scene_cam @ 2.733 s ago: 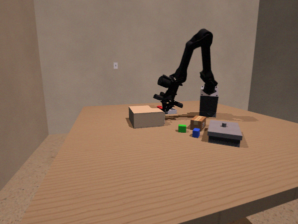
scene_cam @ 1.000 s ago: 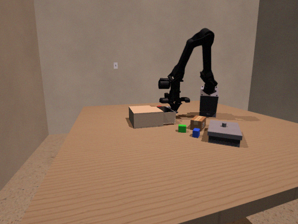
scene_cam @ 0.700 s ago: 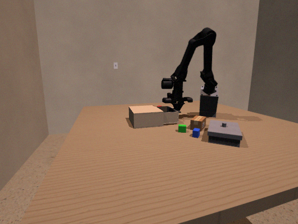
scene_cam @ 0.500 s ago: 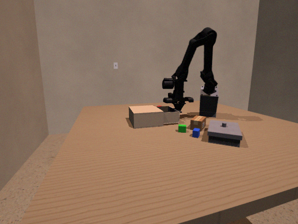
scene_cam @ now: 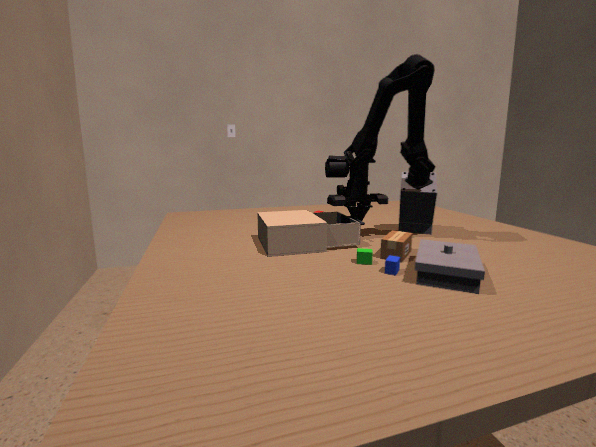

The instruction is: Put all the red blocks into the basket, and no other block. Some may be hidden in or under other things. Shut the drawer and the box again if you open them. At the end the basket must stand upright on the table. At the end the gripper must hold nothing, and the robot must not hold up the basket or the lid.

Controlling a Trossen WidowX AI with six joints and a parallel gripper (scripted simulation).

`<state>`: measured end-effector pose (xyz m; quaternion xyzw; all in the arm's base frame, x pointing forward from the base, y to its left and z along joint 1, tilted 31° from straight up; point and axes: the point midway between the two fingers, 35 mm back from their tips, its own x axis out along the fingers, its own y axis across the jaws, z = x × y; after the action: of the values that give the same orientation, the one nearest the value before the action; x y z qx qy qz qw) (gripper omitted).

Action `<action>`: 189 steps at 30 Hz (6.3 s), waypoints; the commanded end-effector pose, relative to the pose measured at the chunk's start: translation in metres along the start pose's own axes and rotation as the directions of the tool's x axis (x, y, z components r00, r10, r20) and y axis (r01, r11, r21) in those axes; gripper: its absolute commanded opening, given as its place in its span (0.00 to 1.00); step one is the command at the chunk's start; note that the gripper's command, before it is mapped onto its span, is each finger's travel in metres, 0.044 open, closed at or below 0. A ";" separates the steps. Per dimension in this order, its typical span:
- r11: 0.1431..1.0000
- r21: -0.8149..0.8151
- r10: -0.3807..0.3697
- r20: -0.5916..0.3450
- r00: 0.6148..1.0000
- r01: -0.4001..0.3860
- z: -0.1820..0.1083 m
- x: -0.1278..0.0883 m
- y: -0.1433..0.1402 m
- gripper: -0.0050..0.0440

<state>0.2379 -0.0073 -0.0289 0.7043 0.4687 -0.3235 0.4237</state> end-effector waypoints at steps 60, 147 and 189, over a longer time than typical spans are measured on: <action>0.965 -0.263 -0.008 0.003 1.000 0.008 -0.005 -0.090 0.027 0.57; -0.059 -0.998 -0.008 0.003 1.000 0.002 -0.022 0.012 0.097 0.10; 0.008 -1.000 -0.008 0.003 1.000 0.003 -0.013 -0.091 0.093 0.10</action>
<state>0.2982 -0.0423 0.0835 0.1780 0.5643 0.1167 0.7977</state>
